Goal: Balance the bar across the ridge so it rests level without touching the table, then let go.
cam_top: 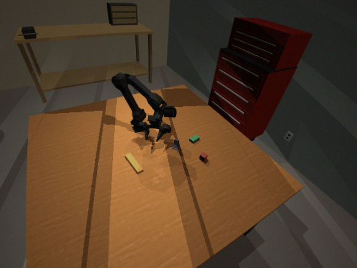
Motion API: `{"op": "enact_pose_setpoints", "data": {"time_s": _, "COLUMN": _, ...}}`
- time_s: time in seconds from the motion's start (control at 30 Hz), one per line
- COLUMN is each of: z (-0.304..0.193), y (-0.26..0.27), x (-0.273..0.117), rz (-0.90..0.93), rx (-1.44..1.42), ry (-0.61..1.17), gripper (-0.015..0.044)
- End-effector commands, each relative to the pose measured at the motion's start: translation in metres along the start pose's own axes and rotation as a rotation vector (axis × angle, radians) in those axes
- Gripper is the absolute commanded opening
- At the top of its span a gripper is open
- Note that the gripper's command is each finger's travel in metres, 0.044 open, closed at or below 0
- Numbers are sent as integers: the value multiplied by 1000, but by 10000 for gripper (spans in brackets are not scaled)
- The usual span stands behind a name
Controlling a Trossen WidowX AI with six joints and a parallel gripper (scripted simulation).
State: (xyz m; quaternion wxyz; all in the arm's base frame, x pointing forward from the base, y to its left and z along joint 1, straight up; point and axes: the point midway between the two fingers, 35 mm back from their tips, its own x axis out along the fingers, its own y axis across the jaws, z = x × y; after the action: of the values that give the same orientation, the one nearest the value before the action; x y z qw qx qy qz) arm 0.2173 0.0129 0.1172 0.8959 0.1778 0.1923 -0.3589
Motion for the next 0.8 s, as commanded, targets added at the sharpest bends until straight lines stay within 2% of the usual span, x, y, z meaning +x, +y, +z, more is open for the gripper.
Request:
{"op": "enact_pose_setpoints", "data": {"time_s": 0.0, "z": 2, "y": -1, "x": 7, "rz": -56, "rx": -96, "ry": 53, "gripper": 315}}
{"op": "enact_pose_setpoints", "data": {"time_s": 0.77, "z": 16, "y": -16, "x": 41, "rz": -208, "rx": -515, "ry": 399, "gripper": 315}}
